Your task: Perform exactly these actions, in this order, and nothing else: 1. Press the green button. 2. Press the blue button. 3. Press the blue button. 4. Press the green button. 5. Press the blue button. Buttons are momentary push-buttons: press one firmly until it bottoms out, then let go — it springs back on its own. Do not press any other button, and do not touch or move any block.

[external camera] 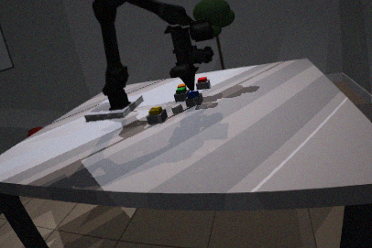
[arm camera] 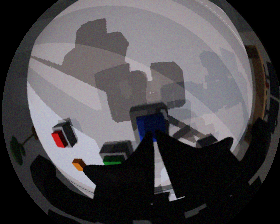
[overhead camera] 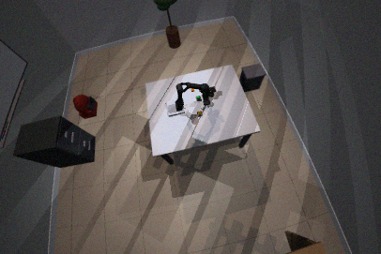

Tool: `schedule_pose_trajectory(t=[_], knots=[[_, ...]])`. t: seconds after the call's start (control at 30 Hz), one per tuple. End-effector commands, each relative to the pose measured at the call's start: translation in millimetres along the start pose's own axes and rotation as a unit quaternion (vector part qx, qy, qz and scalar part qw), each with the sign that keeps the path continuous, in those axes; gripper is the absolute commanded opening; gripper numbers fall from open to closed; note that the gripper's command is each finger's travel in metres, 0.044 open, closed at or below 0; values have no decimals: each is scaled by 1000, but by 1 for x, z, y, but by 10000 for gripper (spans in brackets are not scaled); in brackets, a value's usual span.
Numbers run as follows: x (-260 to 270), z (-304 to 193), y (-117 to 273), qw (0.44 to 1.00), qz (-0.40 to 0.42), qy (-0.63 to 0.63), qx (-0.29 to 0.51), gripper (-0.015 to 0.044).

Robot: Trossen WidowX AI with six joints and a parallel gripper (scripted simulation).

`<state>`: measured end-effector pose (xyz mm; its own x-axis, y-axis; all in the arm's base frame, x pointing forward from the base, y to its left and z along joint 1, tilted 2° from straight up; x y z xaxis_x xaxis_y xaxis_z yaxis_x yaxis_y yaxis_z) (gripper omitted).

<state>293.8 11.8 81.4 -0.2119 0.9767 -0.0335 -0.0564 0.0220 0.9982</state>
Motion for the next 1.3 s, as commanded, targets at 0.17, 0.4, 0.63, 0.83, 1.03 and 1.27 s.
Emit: schedule_pose_trajectory(t=[0.17, 0.4, 0.63, 0.83, 1.03, 1.27], knots=[[1, -1, -15, 1000, 2, 3, 0, 20], [1, -1, -15, 1000, 2, 3, 0, 20], [1, -1, -15, 1000, 2, 3, 0, 20], [1, -1, -15, 1000, 2, 3, 0, 20], [1, -1, 18, 1000, 2, 3, 0, 20], [0, 1, 49, 1000, 2, 3, 0, 20]])
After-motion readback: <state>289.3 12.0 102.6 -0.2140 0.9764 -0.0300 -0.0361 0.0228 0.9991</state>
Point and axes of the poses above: the point midway between the two fingers, 35 mm back from their tips, its own y axis back along the fingers, its own x axis across the jaws, z = x × y, the point moved 1 cm from there along y, back along the fingers, and after that the axes turned 11 degrees about y, right-handed, at the moved point
